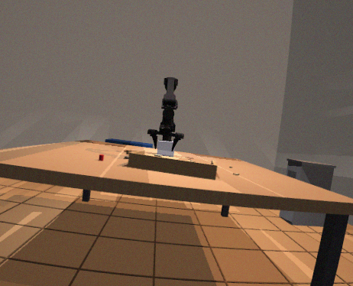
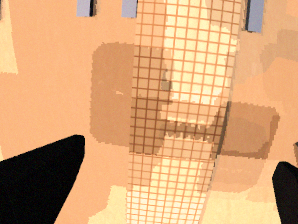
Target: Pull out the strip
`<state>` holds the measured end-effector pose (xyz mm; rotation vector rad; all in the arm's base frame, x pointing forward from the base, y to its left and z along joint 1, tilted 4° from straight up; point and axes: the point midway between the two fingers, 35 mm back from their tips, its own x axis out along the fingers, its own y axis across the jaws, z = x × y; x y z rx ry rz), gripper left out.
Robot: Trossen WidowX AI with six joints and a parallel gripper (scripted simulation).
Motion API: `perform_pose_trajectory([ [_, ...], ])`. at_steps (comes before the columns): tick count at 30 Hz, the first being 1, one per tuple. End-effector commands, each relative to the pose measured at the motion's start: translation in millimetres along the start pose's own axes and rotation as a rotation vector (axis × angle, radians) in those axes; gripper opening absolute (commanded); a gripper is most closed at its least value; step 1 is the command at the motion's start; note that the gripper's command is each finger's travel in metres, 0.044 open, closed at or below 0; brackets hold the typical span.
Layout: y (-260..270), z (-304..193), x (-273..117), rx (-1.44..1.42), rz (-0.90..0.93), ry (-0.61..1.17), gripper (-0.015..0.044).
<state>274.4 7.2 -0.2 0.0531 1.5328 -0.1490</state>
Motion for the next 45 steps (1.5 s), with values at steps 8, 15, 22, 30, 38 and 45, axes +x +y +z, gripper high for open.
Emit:
perform_pose_trajectory([
  [8,0.8,41.6,-5.5,-0.002,0.004,-0.004,0.044],
  [15,0.7,67.8,-9.2,-0.002,0.004,-0.006,0.044],
  [22,1.0,94.5,-13.2,-0.001,0.004,-0.009,0.044],
  [30,2.3,125.2,-17.5,-0.001,0.004,-0.012,0.044],
  [38,3.8,141.1,-17.1,-0.001,0.004,-0.013,0.0361],
  [45,4.0,141.8,-5.6,-0.001,0.004,-0.013,0.025],
])
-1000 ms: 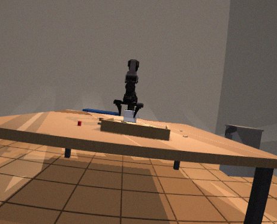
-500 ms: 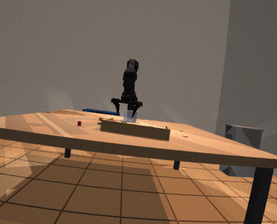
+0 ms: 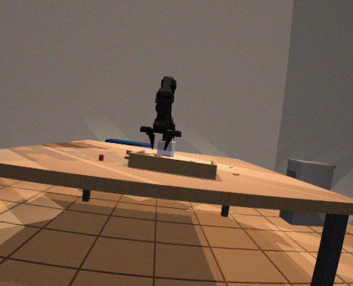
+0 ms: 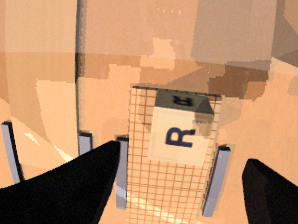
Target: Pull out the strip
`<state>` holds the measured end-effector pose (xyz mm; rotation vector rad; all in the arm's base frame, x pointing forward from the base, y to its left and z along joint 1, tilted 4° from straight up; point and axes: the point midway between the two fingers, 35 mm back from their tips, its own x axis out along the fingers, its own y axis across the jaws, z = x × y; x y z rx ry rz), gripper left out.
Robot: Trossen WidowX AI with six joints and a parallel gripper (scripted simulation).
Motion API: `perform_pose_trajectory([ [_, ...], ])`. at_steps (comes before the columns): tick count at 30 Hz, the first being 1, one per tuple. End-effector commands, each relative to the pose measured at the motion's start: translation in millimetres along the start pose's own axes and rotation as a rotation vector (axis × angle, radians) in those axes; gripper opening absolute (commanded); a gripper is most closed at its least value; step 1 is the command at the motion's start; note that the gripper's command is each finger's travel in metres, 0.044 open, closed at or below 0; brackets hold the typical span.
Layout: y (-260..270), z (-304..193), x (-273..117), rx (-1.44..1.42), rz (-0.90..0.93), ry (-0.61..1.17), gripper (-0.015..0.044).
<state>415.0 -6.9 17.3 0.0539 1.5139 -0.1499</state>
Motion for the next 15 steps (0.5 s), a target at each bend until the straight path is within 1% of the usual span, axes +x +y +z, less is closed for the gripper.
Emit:
perform_pose_trajectory([
  [1,0.7,-0.1,8.2,-0.003,0.003,0.005,0.025],
  [15,1.0,-0.6,31.1,-0.003,0.003,0.006,0.025],
])
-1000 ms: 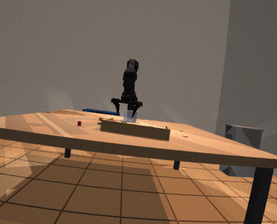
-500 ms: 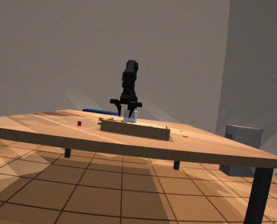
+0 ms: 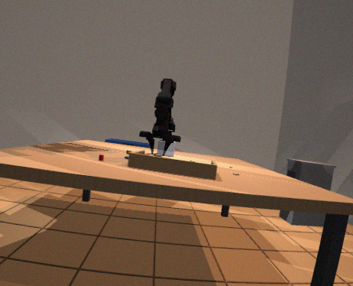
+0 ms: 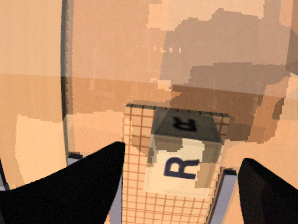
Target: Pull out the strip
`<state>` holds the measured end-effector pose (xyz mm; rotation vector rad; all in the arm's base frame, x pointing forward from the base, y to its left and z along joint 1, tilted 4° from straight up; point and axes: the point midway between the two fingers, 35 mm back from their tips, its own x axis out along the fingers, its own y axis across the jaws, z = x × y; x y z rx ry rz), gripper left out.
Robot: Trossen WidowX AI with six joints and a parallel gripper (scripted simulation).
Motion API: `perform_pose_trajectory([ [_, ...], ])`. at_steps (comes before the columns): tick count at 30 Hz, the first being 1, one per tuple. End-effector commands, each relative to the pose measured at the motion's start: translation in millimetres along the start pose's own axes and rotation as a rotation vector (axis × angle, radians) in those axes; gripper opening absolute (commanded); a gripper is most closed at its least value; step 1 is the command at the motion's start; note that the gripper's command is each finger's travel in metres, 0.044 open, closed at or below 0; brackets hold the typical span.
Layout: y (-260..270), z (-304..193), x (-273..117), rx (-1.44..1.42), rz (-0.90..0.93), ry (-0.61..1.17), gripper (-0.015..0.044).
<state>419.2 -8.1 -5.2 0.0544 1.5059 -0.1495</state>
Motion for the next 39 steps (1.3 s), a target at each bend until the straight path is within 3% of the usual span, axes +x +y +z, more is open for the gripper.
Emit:
perform_pose_trajectory([
  [1,0.4,-3.7,10.1,-0.004,0.002,0.014,0.025],
  [18,0.5,-5.1,25.4,-0.004,0.002,0.014,0.025],
  [22,0.1,-3.4,23.3,-0.001,-0.001,0.008,0.0145],
  [28,0.1,-3.4,23.3,-0.001,-0.001,0.008,0.0105],
  [32,-0.2,-5.6,21.3,-0.001,-0.001,0.009,0.0],
  [39,-3.0,-29.8,1.4,-0.002,0.0,0.013,0.0],
])
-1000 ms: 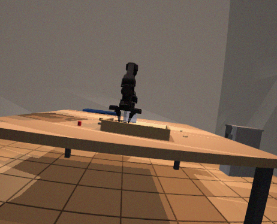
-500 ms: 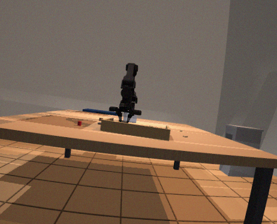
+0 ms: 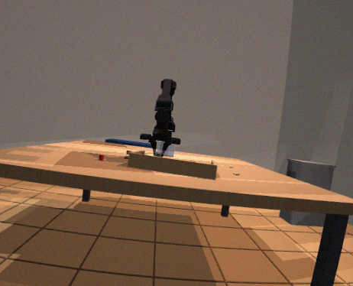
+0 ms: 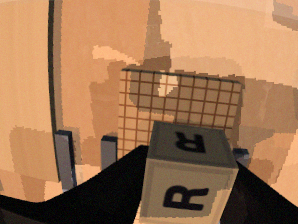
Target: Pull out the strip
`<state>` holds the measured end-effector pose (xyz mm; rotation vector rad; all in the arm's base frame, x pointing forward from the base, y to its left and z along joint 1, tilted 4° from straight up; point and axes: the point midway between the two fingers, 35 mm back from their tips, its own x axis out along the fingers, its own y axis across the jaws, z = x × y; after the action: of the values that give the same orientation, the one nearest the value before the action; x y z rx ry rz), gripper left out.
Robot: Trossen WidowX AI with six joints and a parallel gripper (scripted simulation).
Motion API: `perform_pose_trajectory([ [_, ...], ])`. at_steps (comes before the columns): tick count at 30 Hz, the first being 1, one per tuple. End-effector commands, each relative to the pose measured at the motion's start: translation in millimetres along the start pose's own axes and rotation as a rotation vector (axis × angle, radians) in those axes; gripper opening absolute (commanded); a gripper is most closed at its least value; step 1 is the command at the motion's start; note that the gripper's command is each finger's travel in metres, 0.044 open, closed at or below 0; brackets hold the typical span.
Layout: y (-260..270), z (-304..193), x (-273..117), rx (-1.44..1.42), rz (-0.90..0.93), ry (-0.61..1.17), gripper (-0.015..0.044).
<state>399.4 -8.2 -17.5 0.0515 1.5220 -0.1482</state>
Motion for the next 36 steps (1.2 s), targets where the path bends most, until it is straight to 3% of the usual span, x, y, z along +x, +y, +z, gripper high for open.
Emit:
perform_pose_trajectory([
  [1,-1.4,-13.3,-12.1,0.001,0.002,-0.002,0.0],
  [9,-4.7,-42.1,-29.2,0.0,0.004,0.003,0.0],
  [29,-10.2,-92.1,-29.9,-0.001,0.003,0.008,0.0],
  [36,-10.3,-91.7,-65.0,-0.001,0.003,0.008,0.0],
])
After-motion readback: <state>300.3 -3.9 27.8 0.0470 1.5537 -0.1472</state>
